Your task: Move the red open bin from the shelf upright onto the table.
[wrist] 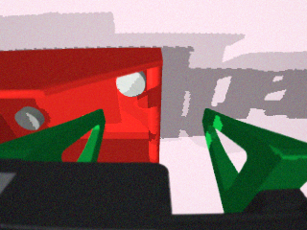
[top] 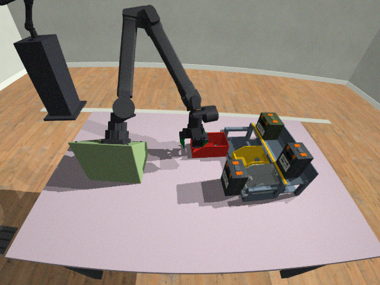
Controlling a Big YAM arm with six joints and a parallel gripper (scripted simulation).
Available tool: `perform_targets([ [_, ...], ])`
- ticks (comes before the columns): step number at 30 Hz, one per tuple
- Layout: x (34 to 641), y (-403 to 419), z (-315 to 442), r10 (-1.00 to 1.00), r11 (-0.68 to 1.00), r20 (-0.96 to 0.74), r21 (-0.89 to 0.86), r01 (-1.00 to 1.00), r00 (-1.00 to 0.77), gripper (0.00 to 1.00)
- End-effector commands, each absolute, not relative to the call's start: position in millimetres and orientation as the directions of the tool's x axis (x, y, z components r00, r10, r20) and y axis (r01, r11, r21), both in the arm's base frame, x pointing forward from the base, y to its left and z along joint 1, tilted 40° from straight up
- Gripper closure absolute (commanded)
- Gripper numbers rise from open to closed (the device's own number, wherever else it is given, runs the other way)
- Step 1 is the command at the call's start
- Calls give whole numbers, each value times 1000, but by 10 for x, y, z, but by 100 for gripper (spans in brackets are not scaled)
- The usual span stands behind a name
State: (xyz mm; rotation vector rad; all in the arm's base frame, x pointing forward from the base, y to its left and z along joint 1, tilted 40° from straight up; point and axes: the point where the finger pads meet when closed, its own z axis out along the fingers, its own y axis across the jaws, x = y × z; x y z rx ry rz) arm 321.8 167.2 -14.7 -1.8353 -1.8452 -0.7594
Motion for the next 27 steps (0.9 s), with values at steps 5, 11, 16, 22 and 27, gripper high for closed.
perform_targets([
  [5, 3195, 1684, -199, 765, -30, 643, 65, 997, -19, 10],
  [11, 3195, 1684, -199, 765, -30, 643, 65, 997, -19, 10],
  [16, 3195, 1684, -199, 765, -30, 643, 65, 997, -19, 10],
  [22, 3197, 1675, -188, 765, -33, 643, 65, 997, -17, 10],
  [27, 3249, 1601, -87, 764, -41, 644, 88, 995, -25, 10],
])
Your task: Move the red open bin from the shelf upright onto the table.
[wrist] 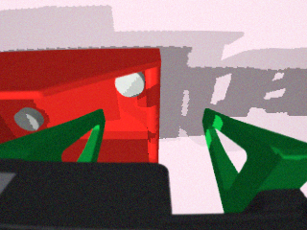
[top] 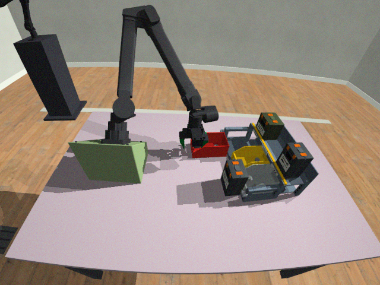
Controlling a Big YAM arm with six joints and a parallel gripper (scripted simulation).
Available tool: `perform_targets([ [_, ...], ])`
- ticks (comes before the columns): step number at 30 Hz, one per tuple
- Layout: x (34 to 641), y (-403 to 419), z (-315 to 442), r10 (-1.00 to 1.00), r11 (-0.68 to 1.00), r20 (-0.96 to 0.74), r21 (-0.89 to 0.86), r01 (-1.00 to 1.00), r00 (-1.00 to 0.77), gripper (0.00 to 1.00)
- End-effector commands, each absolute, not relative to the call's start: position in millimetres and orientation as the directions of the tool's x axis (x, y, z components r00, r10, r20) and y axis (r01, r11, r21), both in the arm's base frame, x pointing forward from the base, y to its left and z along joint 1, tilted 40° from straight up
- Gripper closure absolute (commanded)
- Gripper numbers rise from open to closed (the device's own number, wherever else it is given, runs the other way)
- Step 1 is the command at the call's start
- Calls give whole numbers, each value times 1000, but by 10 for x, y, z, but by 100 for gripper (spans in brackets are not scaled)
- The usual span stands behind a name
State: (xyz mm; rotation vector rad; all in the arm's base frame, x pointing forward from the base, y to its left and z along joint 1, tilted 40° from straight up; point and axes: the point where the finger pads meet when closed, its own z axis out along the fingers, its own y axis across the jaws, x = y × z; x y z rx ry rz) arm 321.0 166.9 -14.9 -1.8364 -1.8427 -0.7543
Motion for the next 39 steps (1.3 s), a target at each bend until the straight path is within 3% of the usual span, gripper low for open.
perform_targets([
  [1, 3253, 1596, -79, 764, -37, 644, 93, 995, -32, 10],
  [39, 3300, 1168, 511, 762, -36, 645, 117, 992, -49, 10],
])
